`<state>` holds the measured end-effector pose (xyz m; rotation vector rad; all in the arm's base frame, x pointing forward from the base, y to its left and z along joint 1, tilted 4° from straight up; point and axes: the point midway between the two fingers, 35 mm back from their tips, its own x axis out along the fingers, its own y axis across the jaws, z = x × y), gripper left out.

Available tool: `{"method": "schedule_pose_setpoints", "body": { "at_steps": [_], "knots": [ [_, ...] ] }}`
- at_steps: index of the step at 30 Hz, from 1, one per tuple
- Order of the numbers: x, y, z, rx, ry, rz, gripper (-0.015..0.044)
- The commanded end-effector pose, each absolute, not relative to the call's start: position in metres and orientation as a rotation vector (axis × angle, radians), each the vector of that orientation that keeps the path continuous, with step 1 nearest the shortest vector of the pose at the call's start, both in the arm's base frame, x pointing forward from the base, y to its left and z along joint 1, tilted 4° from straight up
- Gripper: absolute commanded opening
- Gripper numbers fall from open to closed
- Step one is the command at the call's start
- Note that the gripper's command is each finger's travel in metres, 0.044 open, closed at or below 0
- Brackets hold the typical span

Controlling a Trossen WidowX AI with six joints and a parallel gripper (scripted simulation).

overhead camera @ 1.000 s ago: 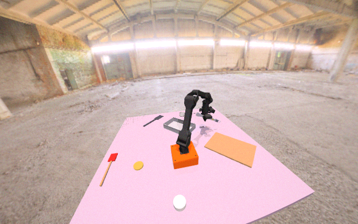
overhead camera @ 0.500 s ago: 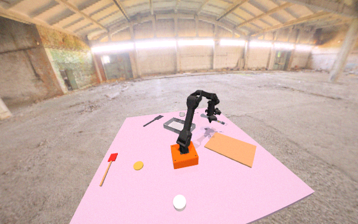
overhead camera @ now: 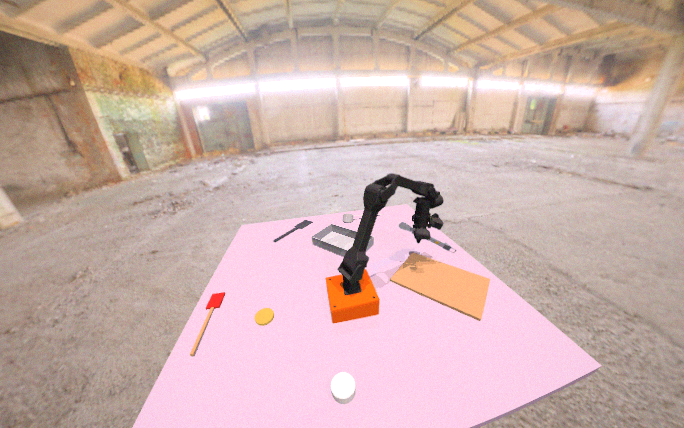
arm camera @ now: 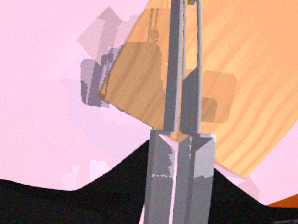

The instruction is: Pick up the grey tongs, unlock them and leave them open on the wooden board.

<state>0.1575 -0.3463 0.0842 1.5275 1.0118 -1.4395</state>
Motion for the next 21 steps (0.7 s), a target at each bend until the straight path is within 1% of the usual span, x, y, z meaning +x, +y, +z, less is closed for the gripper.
{"method": "schedule_pose_setpoints", "body": {
  "at_steps": [1,21],
  "knots": [
    [0.13,-0.358,0.086,1.571,0.952,-1.505,-0.015],
    [0.003,-0.378,0.08,1.82,0.708,-1.769,-0.015]
  ]
}}
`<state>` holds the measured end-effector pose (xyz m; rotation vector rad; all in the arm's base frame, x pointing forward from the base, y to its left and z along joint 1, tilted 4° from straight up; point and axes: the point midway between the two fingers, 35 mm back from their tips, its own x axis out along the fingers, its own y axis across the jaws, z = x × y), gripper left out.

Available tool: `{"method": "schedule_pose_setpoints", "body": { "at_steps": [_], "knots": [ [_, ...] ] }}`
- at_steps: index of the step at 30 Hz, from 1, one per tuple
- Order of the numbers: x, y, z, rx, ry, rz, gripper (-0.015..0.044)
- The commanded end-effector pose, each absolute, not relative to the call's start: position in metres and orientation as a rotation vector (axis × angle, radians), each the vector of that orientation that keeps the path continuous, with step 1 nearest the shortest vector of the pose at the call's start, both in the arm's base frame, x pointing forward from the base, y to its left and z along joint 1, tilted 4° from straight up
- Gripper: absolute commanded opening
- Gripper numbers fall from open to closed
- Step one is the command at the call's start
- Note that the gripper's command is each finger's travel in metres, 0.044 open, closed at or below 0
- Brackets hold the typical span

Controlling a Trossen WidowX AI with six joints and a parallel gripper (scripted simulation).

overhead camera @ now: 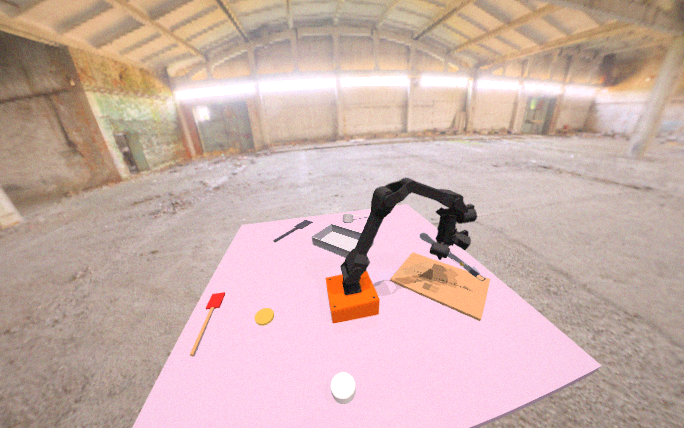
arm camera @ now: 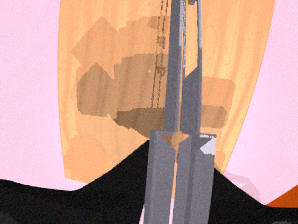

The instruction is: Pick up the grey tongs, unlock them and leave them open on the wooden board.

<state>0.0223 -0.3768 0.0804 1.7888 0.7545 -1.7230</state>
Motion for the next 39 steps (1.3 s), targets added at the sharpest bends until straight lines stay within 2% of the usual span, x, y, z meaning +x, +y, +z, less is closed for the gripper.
{"method": "schedule_pose_setpoints", "body": {
  "at_steps": [1,10,24,39],
  "knots": [
    [0.002,-0.378,0.08,1.822,0.706,-1.772,-0.015],
    [0.002,-0.379,0.077,1.768,0.71,-1.804,-0.015],
    [0.007,-0.388,0.063,1.323,0.668,-2.039,-0.015],
    [0.017,-0.385,0.07,0.874,0.492,-2.227,-0.015]
  ]
}}
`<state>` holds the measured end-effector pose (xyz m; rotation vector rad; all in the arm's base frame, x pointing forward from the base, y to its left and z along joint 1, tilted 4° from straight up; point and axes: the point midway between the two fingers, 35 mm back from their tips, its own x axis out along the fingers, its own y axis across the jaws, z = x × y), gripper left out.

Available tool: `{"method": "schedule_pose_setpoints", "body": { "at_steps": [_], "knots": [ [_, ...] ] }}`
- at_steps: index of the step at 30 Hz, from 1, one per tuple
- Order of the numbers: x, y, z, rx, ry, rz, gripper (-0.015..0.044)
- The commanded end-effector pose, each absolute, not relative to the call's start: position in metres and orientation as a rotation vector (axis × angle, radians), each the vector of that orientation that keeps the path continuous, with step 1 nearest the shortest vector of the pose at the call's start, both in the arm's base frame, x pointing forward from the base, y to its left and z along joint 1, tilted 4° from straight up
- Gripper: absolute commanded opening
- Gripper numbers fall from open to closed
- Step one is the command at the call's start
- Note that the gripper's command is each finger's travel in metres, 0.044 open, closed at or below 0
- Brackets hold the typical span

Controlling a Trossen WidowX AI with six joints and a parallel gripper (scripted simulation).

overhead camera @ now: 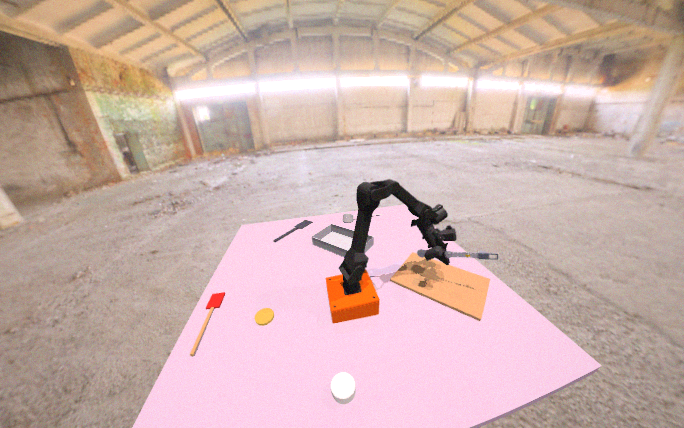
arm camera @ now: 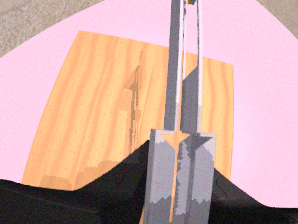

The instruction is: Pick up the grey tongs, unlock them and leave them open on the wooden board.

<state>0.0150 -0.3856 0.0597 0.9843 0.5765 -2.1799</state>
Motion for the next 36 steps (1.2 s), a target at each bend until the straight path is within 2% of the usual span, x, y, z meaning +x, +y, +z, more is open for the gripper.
{"method": "schedule_pose_setpoints", "body": {
  "at_steps": [1,17,36],
  "knots": [
    [0.018,-0.384,0.072,0.846,0.476,-2.238,-0.015],
    [0.027,-0.357,0.094,0.475,0.194,-2.365,-0.015],
    [0.027,-0.357,0.094,0.472,0.19,-2.366,-0.015]
  ]
}}
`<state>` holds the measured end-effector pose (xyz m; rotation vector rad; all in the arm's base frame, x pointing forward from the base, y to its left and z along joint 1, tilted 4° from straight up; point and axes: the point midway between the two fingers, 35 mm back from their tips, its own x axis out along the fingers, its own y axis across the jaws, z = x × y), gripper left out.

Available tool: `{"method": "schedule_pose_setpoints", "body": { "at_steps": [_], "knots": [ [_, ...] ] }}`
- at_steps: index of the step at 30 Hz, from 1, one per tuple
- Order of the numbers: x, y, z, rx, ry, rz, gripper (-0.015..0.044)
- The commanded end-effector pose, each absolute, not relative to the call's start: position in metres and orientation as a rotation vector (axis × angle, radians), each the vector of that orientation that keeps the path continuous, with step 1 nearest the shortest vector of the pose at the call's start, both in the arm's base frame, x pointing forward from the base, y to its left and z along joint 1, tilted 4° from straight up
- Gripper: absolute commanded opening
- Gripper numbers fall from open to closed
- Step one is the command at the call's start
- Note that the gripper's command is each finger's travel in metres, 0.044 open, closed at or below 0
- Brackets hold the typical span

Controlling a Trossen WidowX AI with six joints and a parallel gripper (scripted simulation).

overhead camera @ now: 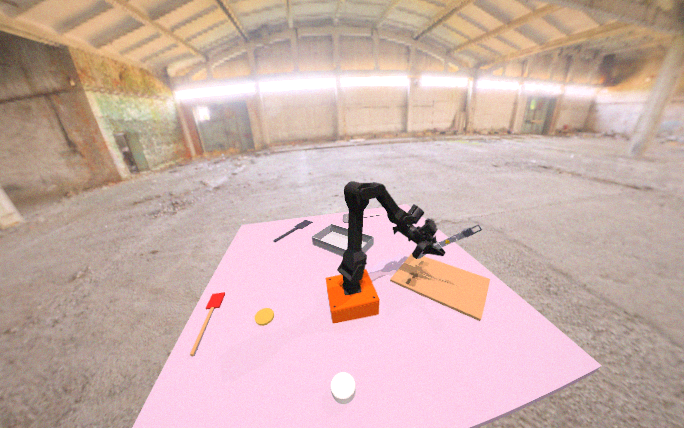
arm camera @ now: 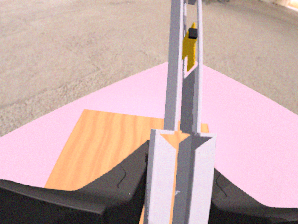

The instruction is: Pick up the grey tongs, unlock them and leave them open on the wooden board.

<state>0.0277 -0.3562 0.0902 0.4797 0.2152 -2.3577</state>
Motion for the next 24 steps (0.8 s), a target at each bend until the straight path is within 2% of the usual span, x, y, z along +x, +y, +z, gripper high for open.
{"method": "schedule_pose_setpoints", "body": {
  "at_steps": [1,24],
  "knots": [
    [0.0271,-0.3566,0.0941,0.472,0.19,-2.366,-0.015],
    [0.0267,-0.3589,0.0926,0.492,0.209,-2.36,-0.015]
  ]
}}
